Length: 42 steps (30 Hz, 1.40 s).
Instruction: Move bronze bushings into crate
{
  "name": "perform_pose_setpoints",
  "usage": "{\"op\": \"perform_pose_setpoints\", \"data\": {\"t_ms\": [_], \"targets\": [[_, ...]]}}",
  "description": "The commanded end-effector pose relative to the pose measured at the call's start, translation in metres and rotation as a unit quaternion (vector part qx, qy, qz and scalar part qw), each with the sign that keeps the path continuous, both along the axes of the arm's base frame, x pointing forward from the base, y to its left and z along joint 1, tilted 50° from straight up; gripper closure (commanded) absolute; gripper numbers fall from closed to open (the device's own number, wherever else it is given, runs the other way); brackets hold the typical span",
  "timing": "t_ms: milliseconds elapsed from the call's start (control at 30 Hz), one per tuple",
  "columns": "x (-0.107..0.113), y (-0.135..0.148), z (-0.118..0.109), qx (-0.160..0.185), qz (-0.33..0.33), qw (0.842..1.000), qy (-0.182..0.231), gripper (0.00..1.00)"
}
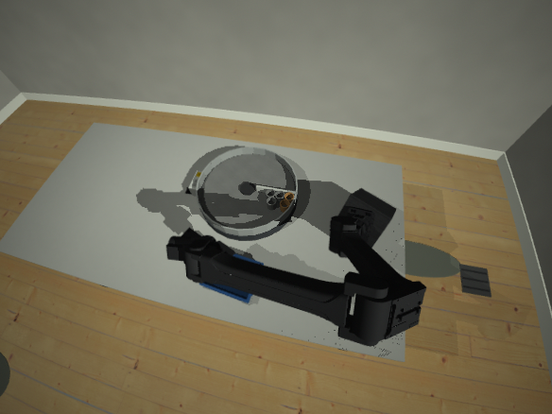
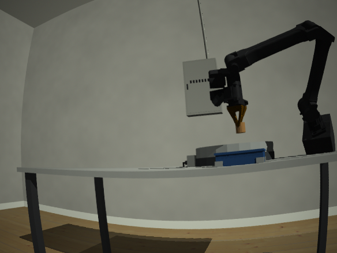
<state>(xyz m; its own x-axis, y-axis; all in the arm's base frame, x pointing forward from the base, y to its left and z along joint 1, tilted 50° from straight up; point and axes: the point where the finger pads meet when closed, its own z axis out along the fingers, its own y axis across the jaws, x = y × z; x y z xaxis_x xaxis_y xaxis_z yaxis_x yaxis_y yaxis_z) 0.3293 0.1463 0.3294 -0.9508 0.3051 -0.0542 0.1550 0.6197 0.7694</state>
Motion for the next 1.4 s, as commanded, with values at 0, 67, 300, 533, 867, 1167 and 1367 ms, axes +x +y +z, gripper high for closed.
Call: {"op": "perform_pose_setpoints", "data": {"t_ms": [0,67,300,533,867,1167,1367], "targets": [[-0.002,0.005,0.006,0.001,0.004,1.0,-0.002,1.0],[-0.002,0.005,0.006,0.001,0.004,1.0,-0.002,1.0],[-0.002,0.005,0.006,0.001,0.004,1.0,-0.002,1.0],[-0.002,0.005,0.006,0.001,0.004,1.0,-0.002,1.0],[0.004,0.013,-0.011,0.0,0.003,1.0,0.006,1.0],[0.015,0.048,-0.041,0.0,0.003,1.0,0.006,1.0],[0.015,0.053,-0.032,0.004,0.003,1.0,-0.011,1.0]]}}
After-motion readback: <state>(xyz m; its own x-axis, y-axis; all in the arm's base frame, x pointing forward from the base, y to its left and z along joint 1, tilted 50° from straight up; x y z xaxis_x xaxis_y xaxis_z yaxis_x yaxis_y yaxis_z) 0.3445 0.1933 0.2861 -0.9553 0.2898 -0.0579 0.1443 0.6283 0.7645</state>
